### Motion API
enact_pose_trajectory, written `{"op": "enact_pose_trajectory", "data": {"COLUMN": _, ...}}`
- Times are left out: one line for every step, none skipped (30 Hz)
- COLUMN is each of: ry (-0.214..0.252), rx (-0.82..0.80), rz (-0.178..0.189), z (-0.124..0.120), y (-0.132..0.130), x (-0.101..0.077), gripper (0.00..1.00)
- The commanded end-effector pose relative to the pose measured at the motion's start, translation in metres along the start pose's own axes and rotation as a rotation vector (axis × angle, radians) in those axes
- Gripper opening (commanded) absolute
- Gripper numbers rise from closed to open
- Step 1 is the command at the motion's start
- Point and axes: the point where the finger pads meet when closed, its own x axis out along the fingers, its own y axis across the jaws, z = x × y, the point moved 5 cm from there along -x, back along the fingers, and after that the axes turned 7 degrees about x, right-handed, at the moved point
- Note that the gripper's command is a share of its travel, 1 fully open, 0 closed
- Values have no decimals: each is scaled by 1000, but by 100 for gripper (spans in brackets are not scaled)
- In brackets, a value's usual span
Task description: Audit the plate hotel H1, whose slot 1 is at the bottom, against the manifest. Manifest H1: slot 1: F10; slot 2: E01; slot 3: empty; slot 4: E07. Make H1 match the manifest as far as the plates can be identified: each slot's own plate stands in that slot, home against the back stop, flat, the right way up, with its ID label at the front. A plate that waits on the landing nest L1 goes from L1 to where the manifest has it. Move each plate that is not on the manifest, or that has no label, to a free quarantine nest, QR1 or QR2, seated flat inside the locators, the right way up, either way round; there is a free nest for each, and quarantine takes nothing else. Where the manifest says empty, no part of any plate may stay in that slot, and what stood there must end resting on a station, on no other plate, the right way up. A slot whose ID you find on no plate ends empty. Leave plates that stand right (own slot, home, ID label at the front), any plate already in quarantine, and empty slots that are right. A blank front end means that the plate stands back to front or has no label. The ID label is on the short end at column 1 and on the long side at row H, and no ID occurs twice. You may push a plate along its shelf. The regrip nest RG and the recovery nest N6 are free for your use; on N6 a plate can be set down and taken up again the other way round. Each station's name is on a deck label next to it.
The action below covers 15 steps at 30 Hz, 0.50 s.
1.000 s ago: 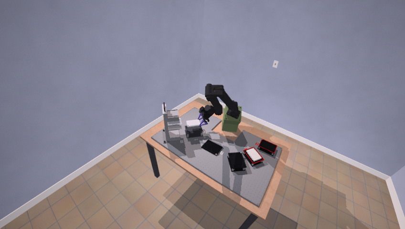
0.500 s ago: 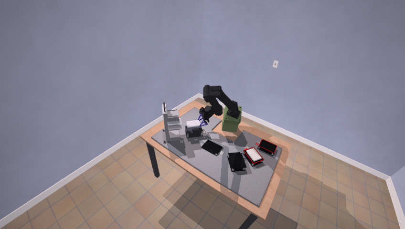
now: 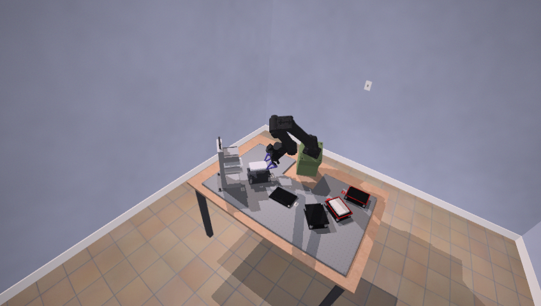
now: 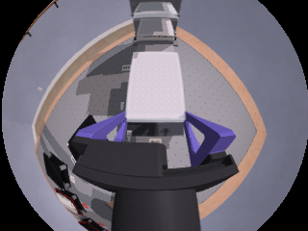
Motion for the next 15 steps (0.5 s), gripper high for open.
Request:
{"op": "enact_pose_trajectory", "data": {"ry": -12, "rx": -7, "rz": 11, "z": 1, "y": 2, "x": 4, "gripper": 86}}
{"op": "enact_pose_trajectory", "data": {"ry": -12, "rx": -7, "rz": 11, "z": 1, "y": 2, "x": 4, "gripper": 86}}
{"op": "enact_pose_trajectory", "data": {"ry": -12, "rx": -7, "rz": 11, "z": 1, "y": 2, "x": 4, "gripper": 86}}
{"op": "enact_pose_trajectory", "data": {"ry": -17, "rx": 1, "rz": -3, "z": 1, "y": -2, "x": 0, "gripper": 86}}
{"op": "enact_pose_trajectory", "data": {"ry": -15, "rx": 0, "rz": 1, "z": 0, "y": 0, "x": 1, "gripper": 86}}
{"op": "enact_pose_trajectory", "data": {"ry": -13, "rx": -2, "rz": 6, "z": 0, "y": 1, "x": 3, "gripper": 86}}
{"op": "enact_pose_trajectory", "data": {"ry": -11, "rx": -5, "rz": 10, "z": -1, "y": 2, "x": 5, "gripper": 86}}
{"op": "enact_pose_trajectory", "data": {"ry": -12, "rx": -6, "rz": 11, "z": -1, "y": 2, "x": 6, "gripper": 86}}
{"op": "enact_pose_trajectory", "data": {"ry": -12, "rx": -6, "rz": 11, "z": -1, "y": 2, "x": 6, "gripper": 86}}
{"op": "enact_pose_trajectory", "data": {"ry": -12, "rx": -6, "rz": 11, "z": -2, "y": 2, "x": 6, "gripper": 86}}
{"op": "enact_pose_trajectory", "data": {"ry": -12, "rx": -6, "rz": 11, "z": -2, "y": 2, "x": 7, "gripper": 86}}
{"op": "enact_pose_trajectory", "data": {"ry": -13, "rx": -5, "rz": 9, "z": -2, "y": 1, "x": 7, "gripper": 86}}
{"op": "enact_pose_trajectory", "data": {"ry": -15, "rx": -4, "rz": 7, "z": -2, "y": 1, "x": 7, "gripper": 86}}
{"op": "enact_pose_trajectory", "data": {"ry": -12, "rx": -3, "rz": 7, "z": -3, "y": 1, "x": 6, "gripper": 86}}
{"op": "enact_pose_trajectory", "data": {"ry": -9, "rx": -4, "rz": 10, "z": -5, "y": 2, "x": 7, "gripper": 86}}
